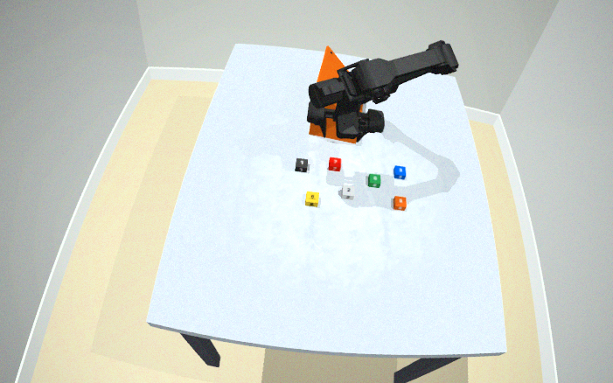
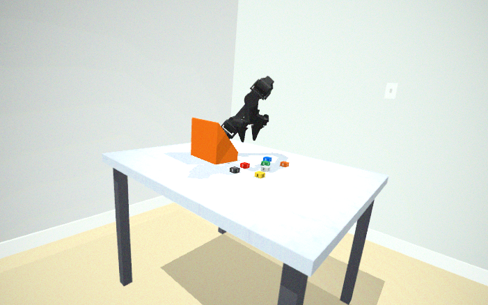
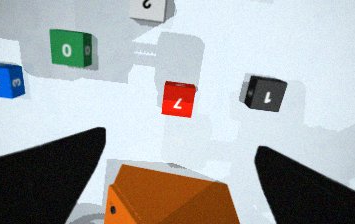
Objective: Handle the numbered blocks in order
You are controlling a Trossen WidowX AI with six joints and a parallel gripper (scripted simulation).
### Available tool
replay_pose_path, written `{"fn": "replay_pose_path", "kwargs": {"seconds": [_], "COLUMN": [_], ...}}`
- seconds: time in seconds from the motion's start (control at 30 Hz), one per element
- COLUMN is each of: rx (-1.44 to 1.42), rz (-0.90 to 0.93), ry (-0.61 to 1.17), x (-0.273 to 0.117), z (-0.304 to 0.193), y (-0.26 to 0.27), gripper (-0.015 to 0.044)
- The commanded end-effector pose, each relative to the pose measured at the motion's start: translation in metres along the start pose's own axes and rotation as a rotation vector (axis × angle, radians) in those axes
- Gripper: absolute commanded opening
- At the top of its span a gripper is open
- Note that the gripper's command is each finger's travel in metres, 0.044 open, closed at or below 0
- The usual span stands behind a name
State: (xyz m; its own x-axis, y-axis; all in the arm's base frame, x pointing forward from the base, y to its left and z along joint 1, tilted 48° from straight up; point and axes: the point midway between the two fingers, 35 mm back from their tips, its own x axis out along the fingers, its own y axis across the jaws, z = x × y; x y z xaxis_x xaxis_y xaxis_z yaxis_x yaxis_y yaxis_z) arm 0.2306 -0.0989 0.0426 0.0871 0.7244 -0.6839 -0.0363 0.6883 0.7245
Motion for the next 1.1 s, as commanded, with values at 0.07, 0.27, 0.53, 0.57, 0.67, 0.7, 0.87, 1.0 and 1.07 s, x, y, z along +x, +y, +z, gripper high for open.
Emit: {"fn": "replay_pose_path", "kwargs": {"seconds": [0.07,0.27,0.53,0.57,0.67,0.7,0.87,1.0,1.07], "rx": [0.004,0.007,0.004,0.004,0.004,0.004,0.004,0.004,0.004], "rz": [0.002,-0.002,0.008,0.008,0.008,0.008,0.008,0.008,0.008], "ry": [-0.003,-0.004,-0.003,-0.003,-0.003,-0.003,-0.003,-0.003,-0.003], "x": [0.000,-0.002,-0.001,-0.001,-0.001,-0.001,-0.001,-0.001,-0.001], "z": [0.000,0.027,0.029,0.029,0.029,0.029,0.029,0.029,0.029], "y": [0.002,0.085,0.115,0.115,0.115,0.115,0.115,0.115,0.117], "gripper": [0.0400,0.0400,0.0400,0.0400,0.0400,0.0400,0.0400,0.0400,0.0400]}}
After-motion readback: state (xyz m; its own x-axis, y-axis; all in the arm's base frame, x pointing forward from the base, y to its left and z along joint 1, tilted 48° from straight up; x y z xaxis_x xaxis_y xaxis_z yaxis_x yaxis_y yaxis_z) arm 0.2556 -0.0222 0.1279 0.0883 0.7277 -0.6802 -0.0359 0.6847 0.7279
